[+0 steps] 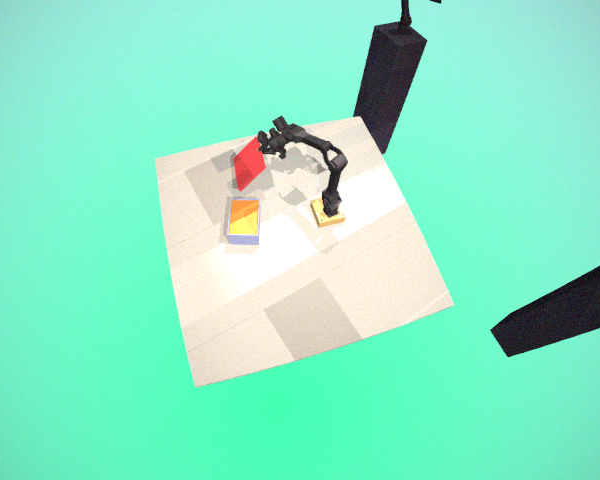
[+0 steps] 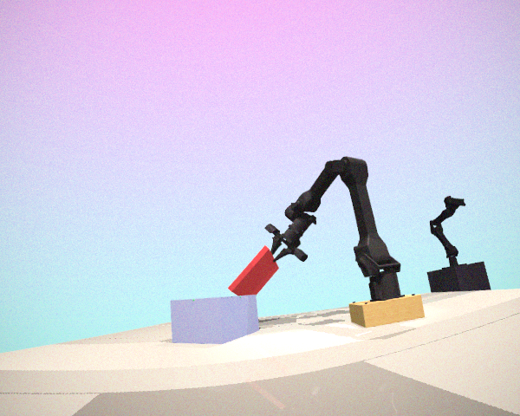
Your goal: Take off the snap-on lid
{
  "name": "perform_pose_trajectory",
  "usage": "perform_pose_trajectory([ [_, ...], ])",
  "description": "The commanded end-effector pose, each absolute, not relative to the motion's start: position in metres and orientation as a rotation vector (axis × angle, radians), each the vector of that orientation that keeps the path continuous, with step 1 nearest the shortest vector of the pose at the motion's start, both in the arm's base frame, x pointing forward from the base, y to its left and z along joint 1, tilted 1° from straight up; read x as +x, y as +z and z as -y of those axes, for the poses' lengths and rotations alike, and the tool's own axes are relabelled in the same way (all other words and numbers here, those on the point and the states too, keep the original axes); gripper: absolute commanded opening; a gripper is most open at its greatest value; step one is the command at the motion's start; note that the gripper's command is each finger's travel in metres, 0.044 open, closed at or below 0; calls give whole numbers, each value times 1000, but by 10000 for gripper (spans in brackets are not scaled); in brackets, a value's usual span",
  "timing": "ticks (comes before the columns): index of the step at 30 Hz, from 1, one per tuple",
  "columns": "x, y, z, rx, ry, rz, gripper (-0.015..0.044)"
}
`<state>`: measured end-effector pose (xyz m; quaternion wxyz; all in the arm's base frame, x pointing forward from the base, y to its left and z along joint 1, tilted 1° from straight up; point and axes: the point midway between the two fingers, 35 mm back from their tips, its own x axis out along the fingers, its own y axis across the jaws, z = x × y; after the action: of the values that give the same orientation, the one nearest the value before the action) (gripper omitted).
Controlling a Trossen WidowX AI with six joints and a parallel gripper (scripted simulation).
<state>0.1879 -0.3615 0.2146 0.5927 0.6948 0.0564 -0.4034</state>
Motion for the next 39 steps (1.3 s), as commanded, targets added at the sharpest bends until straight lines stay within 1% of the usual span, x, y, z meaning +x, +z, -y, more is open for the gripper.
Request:
perform_pose_trajectory([
  [1, 190, 212, 359, 1610, -927, -128, 0],
  [39, 190, 182, 360, 1610, -927, -128, 0],
])
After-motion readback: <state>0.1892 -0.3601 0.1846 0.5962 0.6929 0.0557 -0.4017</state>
